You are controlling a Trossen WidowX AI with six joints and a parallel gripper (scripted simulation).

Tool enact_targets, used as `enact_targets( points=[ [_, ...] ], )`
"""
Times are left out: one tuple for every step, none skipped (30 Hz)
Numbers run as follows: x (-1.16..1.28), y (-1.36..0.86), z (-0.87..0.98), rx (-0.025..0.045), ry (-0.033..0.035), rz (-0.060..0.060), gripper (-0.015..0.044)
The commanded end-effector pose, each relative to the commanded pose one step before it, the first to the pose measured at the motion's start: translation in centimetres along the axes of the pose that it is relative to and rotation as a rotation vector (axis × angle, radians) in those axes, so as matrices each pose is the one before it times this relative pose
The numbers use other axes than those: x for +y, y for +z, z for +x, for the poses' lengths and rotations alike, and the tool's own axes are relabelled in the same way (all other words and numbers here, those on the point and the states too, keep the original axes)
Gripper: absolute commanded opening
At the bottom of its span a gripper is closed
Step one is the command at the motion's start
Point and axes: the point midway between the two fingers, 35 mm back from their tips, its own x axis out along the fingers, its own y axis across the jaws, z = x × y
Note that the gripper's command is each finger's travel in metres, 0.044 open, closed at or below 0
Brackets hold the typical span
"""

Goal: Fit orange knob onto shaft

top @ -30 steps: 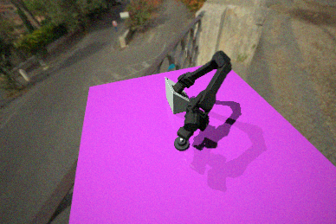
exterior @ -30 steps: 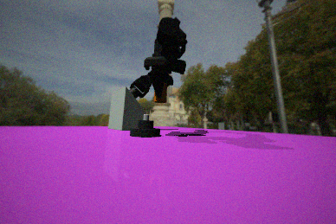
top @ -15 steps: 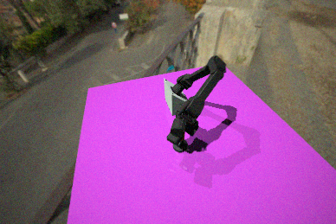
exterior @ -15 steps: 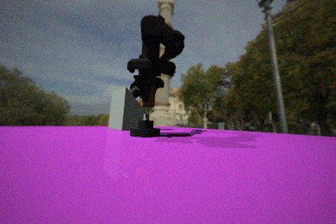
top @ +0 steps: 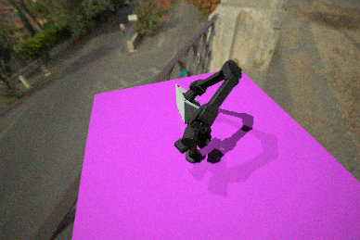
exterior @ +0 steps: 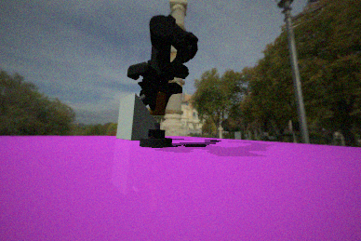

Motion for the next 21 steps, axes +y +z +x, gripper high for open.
enact_targets(
  points=[
    [-0.331,0.106,-0.22,-0.00344,-0.00691,0.1063,0.0],
    [-0.01,0.017,-0.002,-0.00001,-0.00001,0.0276,0.0],
    [-0.006,0.015,-0.003,-0.00001,-0.00001,0.0276,0.0],
    [-0.005,0.015,-0.003,-0.00001,-0.00001,0.0273,0.0],
    [0.0,0.009,0.001,-0.00001,0.0,0.0257,0.0],
    [0.003,0.009,0.002,-0.00001,0.0,0.0266,0.0],
    [0.005,0.008,0.001,-0.00001,0.0,0.0272,0.0],
    [0.008,0.007,0.001,0.0,0.0,0.0276,0.0],
    [0.01,0.005,0.0,0.0,0.0,0.0277,0.0],
    [0.012,0.004,0.0,0.0,0.00001,0.0276,0.0],
    [0.014,0.001,0.0,0.0,0.00001,0.0275,0.0],
    [0.014,-0.001,0.0,0.0,0.00001,0.0274,0.0],
    [0.015,-0.004,0.001,0.0,0.00001,0.0274,0.0],
    [0.015,-0.007,0.001,0.0,0.00001,0.0275,0.0],
    [0.016,-0.01,0.0,0.0,0.00001,0.0276,0.0],
    [0.017,-0.013,-0.001,0.00001,0.00001,0.0276,0.0],
    [0.018,-0.016,-0.001,0.00001,0.00001,0.0275,0.0],
    [0.018,-0.018,0.0,0.00001,0.00001,0.0275,0.0],
    [0.019,-0.024,0.001,0.00001,0.00001,0.0275,0.0],
    [0.019,-0.032,0.002,0.00002,0.00001,0.0274,0.0],
    [0.019,-0.039,0.001,0.00002,0.00001,0.0276,0.0]
  ],
)
